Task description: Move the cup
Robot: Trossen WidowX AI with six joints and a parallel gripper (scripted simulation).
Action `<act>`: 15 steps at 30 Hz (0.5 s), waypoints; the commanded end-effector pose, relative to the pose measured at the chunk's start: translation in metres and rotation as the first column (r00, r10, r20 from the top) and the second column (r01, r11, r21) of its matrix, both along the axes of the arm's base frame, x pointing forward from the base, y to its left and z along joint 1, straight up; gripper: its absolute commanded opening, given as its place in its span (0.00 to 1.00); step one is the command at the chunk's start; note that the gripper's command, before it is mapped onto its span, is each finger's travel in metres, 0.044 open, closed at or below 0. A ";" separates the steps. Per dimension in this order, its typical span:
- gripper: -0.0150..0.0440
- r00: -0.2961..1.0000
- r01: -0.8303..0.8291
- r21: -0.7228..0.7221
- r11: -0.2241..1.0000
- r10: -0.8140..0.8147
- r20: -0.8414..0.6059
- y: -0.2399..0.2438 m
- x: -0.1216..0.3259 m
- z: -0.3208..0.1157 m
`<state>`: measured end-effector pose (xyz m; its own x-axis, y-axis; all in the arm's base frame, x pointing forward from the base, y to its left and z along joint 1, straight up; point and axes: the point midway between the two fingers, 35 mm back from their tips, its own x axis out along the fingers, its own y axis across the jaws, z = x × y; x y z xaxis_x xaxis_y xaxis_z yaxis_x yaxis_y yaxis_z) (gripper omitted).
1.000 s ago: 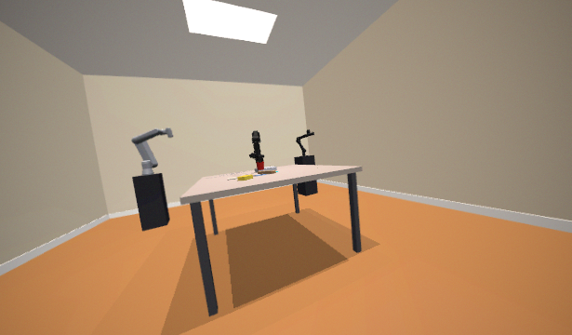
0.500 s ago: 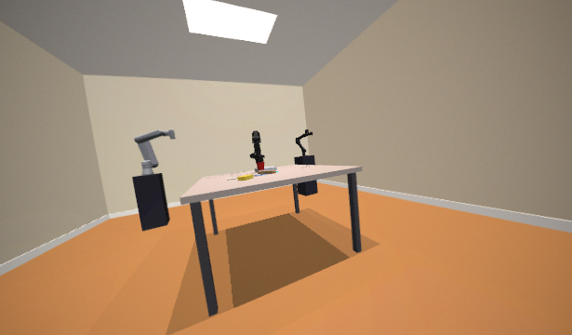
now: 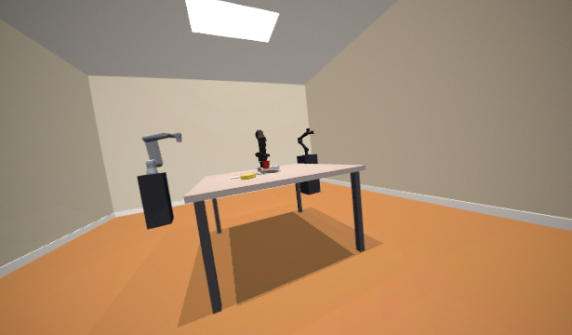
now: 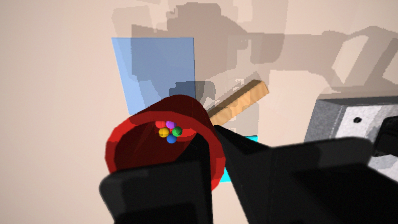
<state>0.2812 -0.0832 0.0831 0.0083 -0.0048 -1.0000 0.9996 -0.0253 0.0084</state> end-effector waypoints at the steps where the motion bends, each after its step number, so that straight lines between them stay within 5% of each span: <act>1: 0.25 1.000 0.005 -0.003 1.000 -0.005 0.007 0.008 -0.005 0.002; 15: 0.25 1.000 0.006 -0.001 1.000 -0.006 0.006 0.039 -0.020 0.002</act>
<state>0.2652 -0.0490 0.0832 0.0075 -0.0036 -1.0000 0.9996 -0.0260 0.0076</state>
